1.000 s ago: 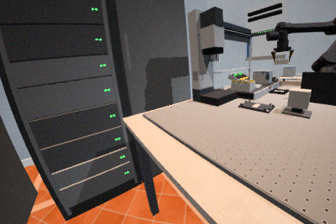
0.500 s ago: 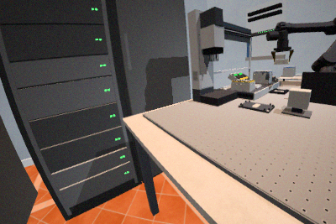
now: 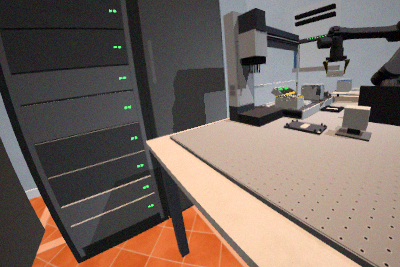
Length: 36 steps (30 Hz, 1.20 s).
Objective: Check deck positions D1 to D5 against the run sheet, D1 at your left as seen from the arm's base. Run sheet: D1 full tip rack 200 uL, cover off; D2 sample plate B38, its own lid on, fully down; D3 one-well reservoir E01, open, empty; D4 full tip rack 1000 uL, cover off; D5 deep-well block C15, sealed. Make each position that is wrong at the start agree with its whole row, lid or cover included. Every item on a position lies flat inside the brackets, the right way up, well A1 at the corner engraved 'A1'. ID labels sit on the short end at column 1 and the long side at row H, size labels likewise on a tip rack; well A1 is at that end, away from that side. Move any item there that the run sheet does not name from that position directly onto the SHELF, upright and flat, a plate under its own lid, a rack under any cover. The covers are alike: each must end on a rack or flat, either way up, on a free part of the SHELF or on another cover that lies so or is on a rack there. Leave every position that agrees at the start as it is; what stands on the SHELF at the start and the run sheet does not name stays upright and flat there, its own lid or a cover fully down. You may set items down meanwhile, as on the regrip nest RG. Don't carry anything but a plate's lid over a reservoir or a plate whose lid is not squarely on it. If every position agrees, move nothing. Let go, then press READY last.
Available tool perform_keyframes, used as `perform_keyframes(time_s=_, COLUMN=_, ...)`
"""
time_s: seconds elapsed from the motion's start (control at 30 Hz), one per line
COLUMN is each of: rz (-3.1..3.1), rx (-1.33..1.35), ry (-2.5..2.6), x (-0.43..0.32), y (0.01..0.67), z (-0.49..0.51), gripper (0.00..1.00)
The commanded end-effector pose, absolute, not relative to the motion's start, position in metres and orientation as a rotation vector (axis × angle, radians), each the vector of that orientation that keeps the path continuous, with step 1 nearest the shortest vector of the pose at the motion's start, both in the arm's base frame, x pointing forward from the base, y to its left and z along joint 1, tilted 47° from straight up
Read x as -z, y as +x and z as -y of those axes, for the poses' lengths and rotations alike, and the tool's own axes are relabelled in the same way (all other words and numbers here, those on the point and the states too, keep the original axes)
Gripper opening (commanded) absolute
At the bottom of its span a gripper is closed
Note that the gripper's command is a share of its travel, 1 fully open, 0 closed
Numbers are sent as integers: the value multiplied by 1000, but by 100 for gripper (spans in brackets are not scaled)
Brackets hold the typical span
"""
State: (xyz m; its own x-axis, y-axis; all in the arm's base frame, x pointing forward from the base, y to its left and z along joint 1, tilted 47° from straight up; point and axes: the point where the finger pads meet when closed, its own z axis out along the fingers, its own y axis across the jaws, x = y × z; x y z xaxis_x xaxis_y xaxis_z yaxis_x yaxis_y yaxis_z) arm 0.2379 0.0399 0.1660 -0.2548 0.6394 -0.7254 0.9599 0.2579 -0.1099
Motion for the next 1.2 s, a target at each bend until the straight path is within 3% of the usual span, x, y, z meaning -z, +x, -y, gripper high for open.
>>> perform_keyframes(time_s=0.0, rz=-1978, rx=722, ry=1445, x=-165, y=242, z=-48, gripper=0)
perform_keyframes(time_s=1.17, rz=-1956, rx=680, ry=1471, x=-178, y=250, z=-49, gripper=0)
